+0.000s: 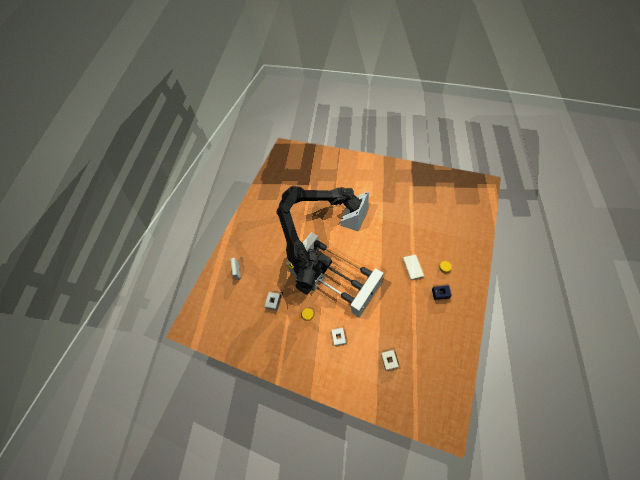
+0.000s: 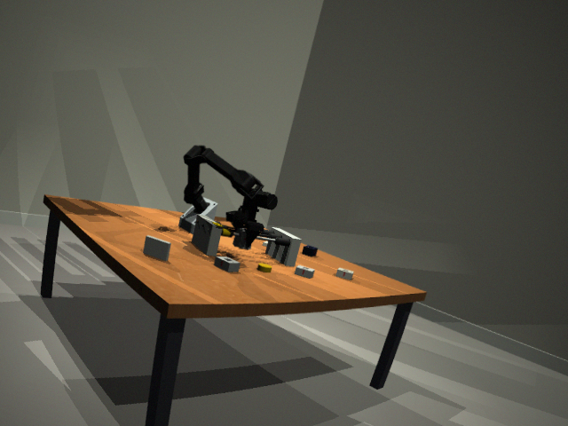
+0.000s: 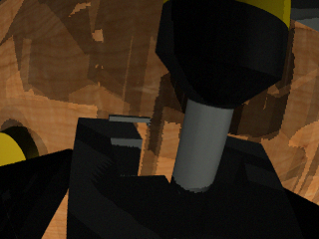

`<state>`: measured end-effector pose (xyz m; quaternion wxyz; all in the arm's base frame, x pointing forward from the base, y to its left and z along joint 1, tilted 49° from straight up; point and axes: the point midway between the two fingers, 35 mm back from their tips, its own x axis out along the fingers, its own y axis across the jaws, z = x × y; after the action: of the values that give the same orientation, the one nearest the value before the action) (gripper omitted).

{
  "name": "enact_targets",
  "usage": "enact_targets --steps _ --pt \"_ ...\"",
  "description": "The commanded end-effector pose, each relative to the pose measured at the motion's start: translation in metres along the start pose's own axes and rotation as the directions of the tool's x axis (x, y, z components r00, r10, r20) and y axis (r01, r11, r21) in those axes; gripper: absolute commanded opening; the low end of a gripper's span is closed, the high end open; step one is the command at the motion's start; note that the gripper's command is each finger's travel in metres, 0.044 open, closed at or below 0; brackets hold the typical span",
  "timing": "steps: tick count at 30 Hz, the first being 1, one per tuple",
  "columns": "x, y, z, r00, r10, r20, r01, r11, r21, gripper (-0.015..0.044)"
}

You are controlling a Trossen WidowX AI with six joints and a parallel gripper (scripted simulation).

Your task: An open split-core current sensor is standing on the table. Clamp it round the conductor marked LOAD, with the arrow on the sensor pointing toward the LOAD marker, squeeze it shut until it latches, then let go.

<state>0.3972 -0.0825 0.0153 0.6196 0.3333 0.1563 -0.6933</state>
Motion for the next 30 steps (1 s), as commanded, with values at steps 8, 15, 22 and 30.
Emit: enact_targets --steps 8,15,22,30 --pt "0.000 0.000 0.000 1.000 -0.001 -0.001 0.001 1.000 0.000 0.0000" --pt "-0.004 0.001 -0.001 0.999 0.044 -0.001 -0.044 0.999 0.000 0.0000" --pt "-0.014 0.002 -0.001 0.991 0.136 0.000 -0.136 0.991 0.001 0.0000" --pt "-0.022 0.001 -0.001 0.979 0.205 0.003 -0.205 0.979 0.003 0.0000"
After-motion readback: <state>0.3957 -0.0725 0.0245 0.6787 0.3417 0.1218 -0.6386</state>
